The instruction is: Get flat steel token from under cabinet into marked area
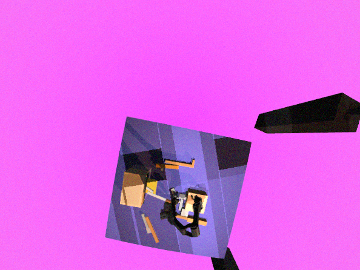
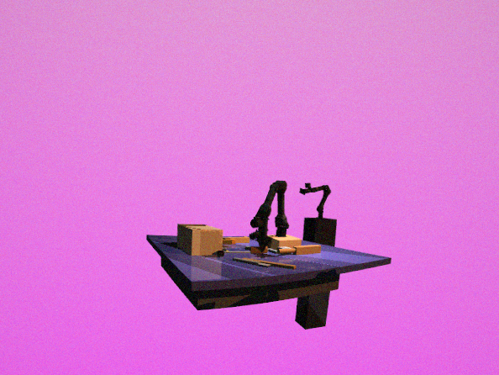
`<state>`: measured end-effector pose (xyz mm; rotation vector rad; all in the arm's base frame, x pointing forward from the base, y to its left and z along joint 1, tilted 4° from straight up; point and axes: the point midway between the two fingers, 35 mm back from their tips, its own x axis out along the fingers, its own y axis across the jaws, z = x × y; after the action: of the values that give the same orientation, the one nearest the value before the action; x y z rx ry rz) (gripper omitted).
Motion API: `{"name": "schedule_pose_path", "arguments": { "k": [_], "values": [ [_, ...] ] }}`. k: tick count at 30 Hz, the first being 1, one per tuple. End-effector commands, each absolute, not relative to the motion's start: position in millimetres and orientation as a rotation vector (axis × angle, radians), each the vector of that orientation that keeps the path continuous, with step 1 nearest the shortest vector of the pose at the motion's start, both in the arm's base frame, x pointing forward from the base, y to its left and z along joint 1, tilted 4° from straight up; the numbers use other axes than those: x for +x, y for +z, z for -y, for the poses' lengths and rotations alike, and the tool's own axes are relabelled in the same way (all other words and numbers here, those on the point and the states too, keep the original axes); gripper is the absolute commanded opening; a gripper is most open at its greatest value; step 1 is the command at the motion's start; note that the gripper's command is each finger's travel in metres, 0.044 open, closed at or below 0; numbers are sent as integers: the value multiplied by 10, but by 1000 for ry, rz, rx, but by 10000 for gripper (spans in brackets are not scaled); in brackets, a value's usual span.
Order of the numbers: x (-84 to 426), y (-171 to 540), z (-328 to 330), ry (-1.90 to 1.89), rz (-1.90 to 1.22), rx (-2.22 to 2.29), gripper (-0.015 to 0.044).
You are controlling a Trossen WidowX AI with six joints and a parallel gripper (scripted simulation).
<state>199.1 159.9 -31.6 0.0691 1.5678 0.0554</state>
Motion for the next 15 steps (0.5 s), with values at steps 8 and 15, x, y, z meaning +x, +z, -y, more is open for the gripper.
{"name": "schedule_pose_path", "arguments": {
  "k": [8, 15],
  "values": [
    [2000, -293, -1479, 49, -1559, 66, 0],
    [2060, -290, -1493, 48, -1558, 66, 0]
  ]
}}
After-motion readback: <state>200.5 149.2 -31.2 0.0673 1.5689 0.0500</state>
